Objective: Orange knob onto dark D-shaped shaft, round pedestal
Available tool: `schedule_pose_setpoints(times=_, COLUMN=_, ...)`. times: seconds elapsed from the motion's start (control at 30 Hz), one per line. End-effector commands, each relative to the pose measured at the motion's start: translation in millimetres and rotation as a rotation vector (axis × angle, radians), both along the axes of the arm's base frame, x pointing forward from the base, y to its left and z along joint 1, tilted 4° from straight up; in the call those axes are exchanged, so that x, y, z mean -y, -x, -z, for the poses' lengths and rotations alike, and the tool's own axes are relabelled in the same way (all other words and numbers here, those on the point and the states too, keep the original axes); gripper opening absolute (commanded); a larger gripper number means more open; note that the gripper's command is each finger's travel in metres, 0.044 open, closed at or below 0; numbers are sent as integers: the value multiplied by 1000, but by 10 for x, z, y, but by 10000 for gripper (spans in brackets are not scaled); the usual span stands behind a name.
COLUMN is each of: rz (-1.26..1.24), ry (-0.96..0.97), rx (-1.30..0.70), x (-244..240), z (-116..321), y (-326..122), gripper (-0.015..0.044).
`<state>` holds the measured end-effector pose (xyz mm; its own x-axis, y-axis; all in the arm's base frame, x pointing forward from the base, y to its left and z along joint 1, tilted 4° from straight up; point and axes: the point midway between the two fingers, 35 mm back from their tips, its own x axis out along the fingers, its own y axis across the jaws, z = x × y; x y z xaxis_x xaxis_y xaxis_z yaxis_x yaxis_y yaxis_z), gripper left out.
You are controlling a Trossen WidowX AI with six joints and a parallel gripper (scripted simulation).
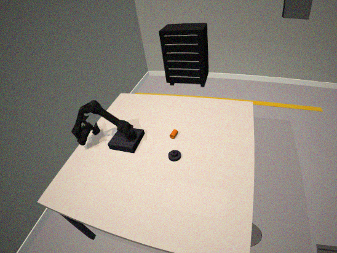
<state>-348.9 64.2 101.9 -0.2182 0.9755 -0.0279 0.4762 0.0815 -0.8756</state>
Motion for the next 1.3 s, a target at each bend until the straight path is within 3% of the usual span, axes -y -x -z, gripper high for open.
schedule_pose_setpoints(times=0.0, rz=0, ry=2, rx=3, x=12, z=-4, y=-6, gripper=426)
schedule_pose_setpoints(times=0.1, rz=-35, ry=37, rx=40, x=260, z=-32, y=-63, gripper=440)
schedule_pose_setpoints(times=0.3, rz=-253, ry=107, rx=128, x=1243, z=16, y=-219, gripper=440)
schedule_pose_setpoints(times=0.4, rz=-213, ry=200, rx=57, x=1262, z=89, y=-282, gripper=440)
schedule_pose_setpoints(times=0.57, rz=-415, ry=253, rx=171, x=2018, z=139, y=-615, gripper=440)
schedule_pose_setpoints(times=0.97, rz=-925, ry=300, rx=517, x=3275, z=232, y=-2019, gripper=440)
schedule_pose_setpoints(times=1.27, rz=-1311, ry=269, rx=757, x=3580, z=284, y=-3339, gripper=440)
